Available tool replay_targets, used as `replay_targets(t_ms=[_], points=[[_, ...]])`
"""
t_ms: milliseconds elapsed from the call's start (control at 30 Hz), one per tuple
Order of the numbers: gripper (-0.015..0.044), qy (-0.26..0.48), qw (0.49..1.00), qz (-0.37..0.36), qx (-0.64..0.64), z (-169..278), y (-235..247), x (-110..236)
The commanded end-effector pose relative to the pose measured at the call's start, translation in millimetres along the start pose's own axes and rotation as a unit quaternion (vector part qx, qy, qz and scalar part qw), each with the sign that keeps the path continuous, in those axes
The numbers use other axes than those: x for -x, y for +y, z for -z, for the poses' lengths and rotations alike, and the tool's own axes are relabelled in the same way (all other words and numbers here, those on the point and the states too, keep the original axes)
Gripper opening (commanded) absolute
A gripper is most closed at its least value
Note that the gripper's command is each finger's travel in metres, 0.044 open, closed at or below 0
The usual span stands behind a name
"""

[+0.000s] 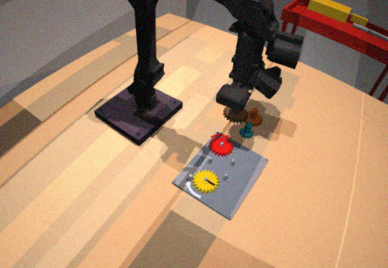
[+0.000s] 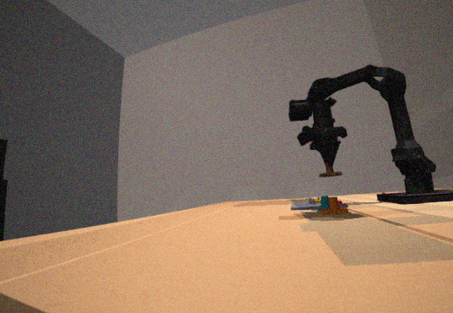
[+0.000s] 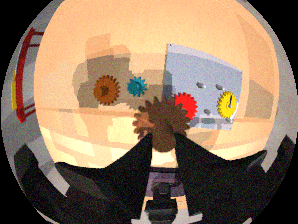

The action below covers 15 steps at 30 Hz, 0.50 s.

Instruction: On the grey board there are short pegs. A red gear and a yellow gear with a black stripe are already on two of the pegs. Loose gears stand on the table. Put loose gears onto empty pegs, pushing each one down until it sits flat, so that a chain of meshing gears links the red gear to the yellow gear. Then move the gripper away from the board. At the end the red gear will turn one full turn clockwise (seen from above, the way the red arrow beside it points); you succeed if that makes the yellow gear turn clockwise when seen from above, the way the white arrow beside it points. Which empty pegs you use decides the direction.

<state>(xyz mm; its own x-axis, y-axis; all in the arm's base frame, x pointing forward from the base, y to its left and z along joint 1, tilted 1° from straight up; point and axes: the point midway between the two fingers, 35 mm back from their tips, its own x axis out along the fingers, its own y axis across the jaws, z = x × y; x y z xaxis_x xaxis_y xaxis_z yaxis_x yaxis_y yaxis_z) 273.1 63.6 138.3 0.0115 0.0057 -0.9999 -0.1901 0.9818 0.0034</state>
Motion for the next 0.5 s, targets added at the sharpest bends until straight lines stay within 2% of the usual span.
replay_targets(t_ms=[0, 467], points=[[0.0000, 0.001, 1.000, 0.002, 0.001, 0.0, -9.2, -4.0], [0.0000, 0.001, 1.000, 0.004, 0.001, 0.6, -38.4, -14.2]])
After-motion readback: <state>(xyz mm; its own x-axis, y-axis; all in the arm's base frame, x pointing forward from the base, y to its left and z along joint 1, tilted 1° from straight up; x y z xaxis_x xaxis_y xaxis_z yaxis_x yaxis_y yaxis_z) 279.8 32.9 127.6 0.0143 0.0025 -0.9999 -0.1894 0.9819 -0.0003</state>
